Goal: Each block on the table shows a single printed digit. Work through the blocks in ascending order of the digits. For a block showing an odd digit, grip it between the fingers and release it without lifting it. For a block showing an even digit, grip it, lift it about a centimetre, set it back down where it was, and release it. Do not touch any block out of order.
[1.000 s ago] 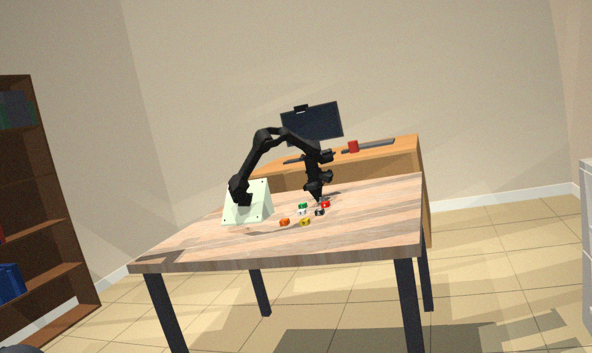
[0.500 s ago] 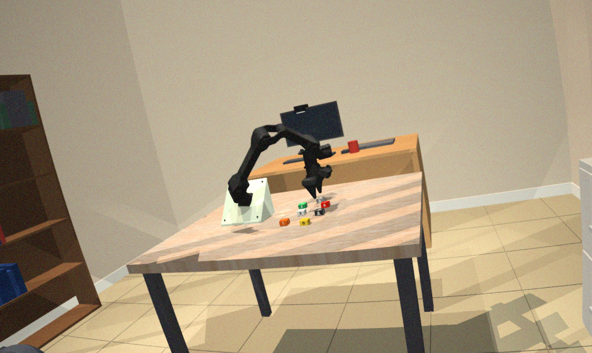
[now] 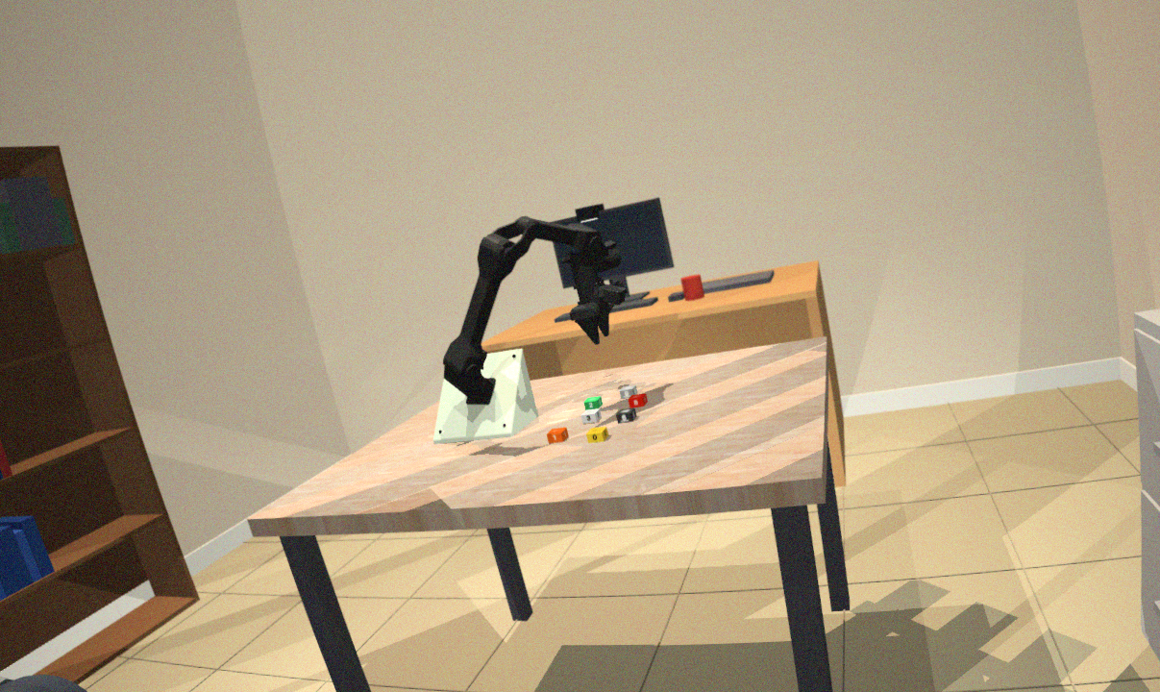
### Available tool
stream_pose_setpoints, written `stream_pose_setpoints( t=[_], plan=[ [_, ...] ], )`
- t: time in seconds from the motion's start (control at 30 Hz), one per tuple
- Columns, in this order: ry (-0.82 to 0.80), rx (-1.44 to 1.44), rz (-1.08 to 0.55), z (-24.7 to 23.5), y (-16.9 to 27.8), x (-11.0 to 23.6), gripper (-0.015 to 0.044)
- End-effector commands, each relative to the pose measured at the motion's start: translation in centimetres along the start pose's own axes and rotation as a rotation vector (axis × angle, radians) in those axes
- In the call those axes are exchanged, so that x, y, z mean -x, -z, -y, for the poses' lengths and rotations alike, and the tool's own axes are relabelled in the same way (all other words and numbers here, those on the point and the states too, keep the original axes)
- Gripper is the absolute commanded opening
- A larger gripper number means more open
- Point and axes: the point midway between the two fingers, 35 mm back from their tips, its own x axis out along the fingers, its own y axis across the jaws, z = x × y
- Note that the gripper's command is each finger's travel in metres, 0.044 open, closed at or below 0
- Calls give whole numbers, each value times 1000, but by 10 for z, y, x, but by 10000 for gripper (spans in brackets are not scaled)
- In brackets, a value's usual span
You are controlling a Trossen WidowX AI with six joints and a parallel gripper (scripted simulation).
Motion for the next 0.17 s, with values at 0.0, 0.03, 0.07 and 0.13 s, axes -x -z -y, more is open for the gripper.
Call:
stream_pose_setpoints(
  t=[0.0,0.03,0.07,0.13],
  plan=[
    [7,-26,-28,2,0,-2,400],
    [7,-26,-28,2,0,-2,400],
    [7,-26,-28,2,0,-2,400],
    [7,-26,-28,2,0,-2,400]
  ],
)
